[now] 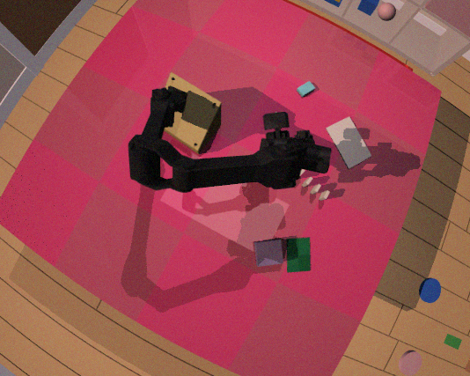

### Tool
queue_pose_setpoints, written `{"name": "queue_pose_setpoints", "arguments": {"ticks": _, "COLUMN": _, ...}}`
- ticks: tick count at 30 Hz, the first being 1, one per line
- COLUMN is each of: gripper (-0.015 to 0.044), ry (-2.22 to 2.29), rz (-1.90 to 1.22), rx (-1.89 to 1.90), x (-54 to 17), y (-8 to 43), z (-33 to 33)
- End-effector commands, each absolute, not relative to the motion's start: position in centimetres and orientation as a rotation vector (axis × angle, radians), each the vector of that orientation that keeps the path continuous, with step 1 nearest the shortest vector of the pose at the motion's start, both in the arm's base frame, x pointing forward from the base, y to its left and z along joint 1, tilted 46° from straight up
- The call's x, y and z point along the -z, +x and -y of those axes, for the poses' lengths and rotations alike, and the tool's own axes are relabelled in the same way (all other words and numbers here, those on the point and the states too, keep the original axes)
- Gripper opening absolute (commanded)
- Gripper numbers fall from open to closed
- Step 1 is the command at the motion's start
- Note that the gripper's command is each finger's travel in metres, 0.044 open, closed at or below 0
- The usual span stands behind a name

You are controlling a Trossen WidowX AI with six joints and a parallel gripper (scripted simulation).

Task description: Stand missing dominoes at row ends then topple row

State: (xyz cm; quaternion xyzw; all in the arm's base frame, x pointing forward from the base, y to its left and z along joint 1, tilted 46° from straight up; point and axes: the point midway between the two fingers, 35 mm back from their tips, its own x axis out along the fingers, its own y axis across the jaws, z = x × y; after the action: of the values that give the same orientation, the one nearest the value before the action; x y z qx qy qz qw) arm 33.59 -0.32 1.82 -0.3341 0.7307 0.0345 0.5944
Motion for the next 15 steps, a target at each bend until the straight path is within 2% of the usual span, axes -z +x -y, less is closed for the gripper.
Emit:
{"name": "queue_pose_setpoints", "arguments": {"ticks": 1, "gripper": 0.0107, "ry": -0.711, "rz": -1.658, "rx": -0.142, "x": -1.0, "y": 33.4, "z": 0.6}}
{"name": "queue_pose_setpoints", "arguments": {"ticks": 15, "gripper": 0.0107, "ry": -0.550, "rz": -1.436, "rx": -0.323, "x": 0.8, "y": 33.8, "z": 1.3}}
